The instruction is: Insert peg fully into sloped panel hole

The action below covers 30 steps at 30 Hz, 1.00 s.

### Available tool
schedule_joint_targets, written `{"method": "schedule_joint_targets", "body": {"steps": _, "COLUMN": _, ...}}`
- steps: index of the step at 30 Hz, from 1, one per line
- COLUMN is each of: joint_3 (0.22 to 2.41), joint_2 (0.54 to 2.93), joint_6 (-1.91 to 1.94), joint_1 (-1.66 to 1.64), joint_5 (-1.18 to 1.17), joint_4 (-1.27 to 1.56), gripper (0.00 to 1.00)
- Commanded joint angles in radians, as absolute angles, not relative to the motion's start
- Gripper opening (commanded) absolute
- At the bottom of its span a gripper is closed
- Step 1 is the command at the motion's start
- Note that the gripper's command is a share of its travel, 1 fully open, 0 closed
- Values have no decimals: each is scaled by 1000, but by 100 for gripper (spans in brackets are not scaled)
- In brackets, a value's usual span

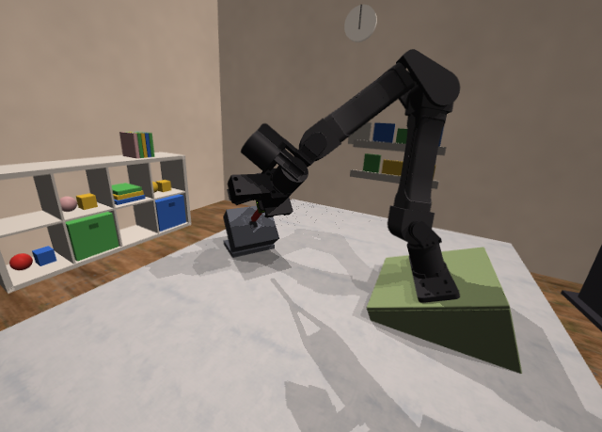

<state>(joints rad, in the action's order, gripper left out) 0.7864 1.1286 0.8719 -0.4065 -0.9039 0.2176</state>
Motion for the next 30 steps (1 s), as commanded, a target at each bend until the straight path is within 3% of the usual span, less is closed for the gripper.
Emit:
{"method": "schedule_joint_targets", "body": {"steps": 1, "joint_3": 757, "joint_2": 1121, "joint_6": 878, "joint_1": -391, "joint_5": -896, "joint_4": 200, "gripper": 0}}
{"method": "schedule_joint_targets", "body": {"steps": 30, "joint_3": 811, "joint_2": 1098, "joint_6": 836, "joint_1": -441, "joint_5": -936, "joint_4": 309, "gripper": 0}}
